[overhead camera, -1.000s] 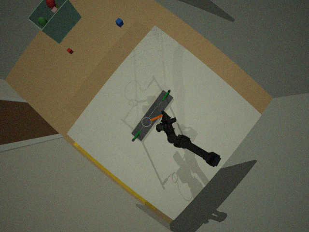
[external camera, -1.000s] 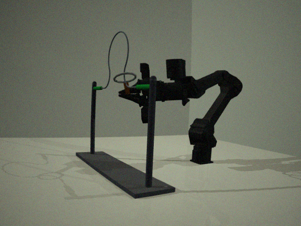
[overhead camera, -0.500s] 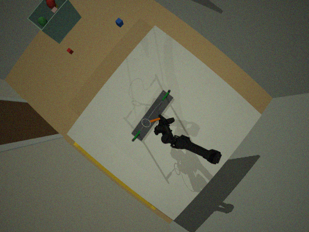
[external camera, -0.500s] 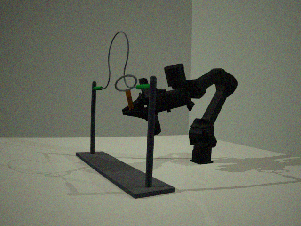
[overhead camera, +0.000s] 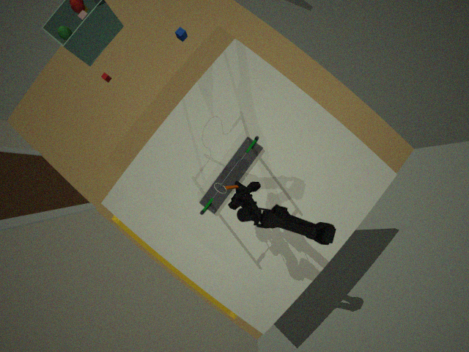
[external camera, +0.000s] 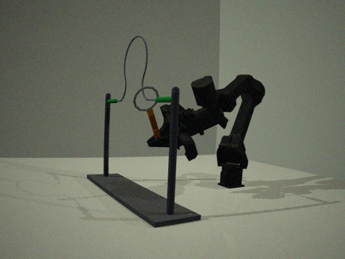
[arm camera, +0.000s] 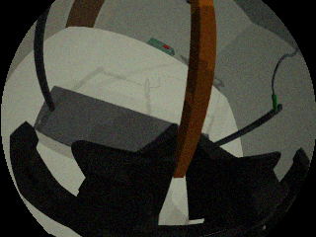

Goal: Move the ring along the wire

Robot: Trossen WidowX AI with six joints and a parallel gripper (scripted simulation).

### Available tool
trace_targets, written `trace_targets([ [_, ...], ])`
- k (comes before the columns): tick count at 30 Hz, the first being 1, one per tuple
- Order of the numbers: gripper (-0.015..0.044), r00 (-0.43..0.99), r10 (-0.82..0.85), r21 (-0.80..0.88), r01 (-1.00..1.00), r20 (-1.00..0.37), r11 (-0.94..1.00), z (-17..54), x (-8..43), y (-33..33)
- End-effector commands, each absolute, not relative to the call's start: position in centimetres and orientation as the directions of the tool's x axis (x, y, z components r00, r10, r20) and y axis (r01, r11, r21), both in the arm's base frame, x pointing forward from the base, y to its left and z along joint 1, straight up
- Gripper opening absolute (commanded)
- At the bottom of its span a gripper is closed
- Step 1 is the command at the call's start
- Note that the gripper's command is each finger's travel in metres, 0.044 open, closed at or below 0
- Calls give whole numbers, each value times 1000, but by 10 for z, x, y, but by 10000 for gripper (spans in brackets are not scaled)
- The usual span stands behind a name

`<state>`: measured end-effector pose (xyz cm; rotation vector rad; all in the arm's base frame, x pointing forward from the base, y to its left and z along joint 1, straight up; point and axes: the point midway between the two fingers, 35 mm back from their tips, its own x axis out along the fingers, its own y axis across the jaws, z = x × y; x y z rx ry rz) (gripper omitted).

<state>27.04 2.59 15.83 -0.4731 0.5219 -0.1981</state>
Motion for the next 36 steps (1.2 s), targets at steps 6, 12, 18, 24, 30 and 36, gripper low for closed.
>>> trace_targets([
  [6, -150, 846, -202, -294, 57, -494, 954, 149, 270, 56],
  [12, -150, 844, -152, -201, 54, -515, 978, 146, 269, 73],
  [18, -150, 842, -115, -132, 53, -527, 990, 145, 269, 86],
  [24, -150, 842, -88, -82, 52, -533, 995, 145, 268, 99],
  [30, -150, 842, -77, -61, 52, -535, 997, 145, 267, 107],
  [36, -150, 842, -72, -52, 52, -535, 997, 145, 267, 114],
])
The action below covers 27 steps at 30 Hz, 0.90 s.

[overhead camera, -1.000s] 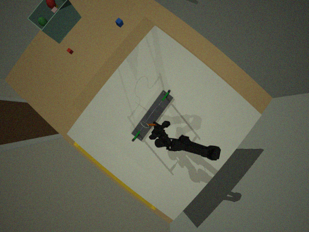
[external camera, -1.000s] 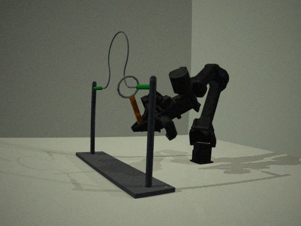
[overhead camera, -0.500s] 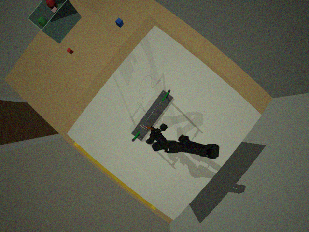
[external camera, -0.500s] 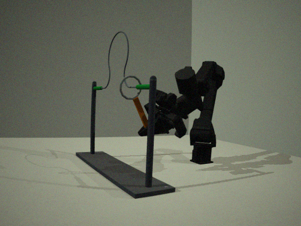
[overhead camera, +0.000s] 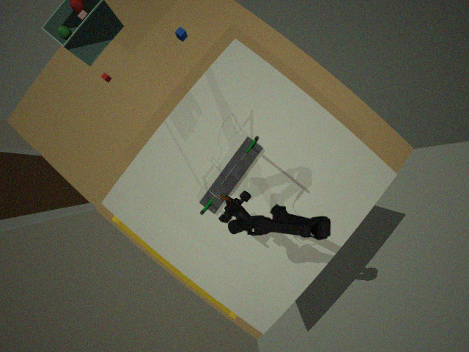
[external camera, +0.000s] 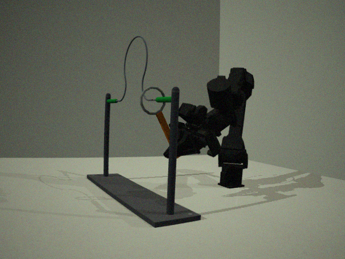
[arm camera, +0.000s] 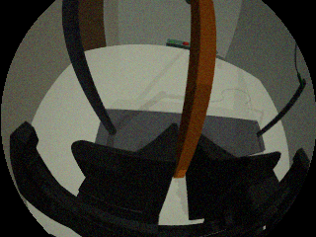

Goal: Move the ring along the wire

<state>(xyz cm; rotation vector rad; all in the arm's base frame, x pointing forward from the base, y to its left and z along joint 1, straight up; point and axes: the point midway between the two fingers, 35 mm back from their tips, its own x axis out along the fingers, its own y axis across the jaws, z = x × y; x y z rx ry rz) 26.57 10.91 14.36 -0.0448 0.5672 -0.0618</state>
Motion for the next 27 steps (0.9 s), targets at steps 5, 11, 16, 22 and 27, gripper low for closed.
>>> trace_targets([
  [5, -150, 842, -70, -49, 52, -534, 997, 145, 267, 119],
  [11, -150, 843, -70, -48, 52, -533, 997, 145, 266, 126],
  [16, -150, 844, -70, -47, 52, -533, 997, 145, 266, 131],
  [22, -150, 844, -70, -47, 53, -531, 997, 145, 266, 137],
  [27, -150, 845, -70, -47, 53, -531, 997, 145, 265, 142],
])
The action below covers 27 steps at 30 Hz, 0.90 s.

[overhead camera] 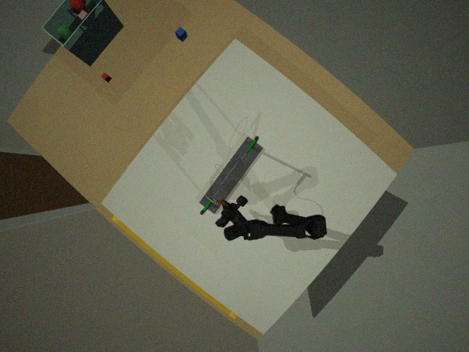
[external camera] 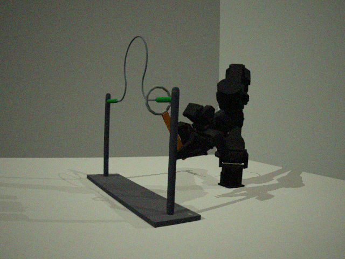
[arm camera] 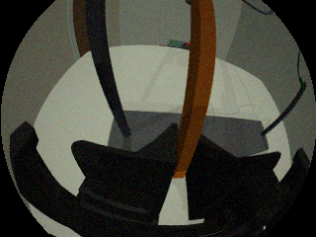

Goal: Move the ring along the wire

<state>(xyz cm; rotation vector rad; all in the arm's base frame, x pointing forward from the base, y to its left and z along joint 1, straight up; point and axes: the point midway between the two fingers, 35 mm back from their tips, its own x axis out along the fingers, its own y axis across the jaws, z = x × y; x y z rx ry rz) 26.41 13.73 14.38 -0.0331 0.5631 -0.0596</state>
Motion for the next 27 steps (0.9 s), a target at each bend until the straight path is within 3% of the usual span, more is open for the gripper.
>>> trace_targets([
  [1, -150, 845, -70, -47, 53, -530, 997, 145, 265, 143],
  [27, -150, 846, -70, -47, 54, -528, 997, 124, 265, 153],
])
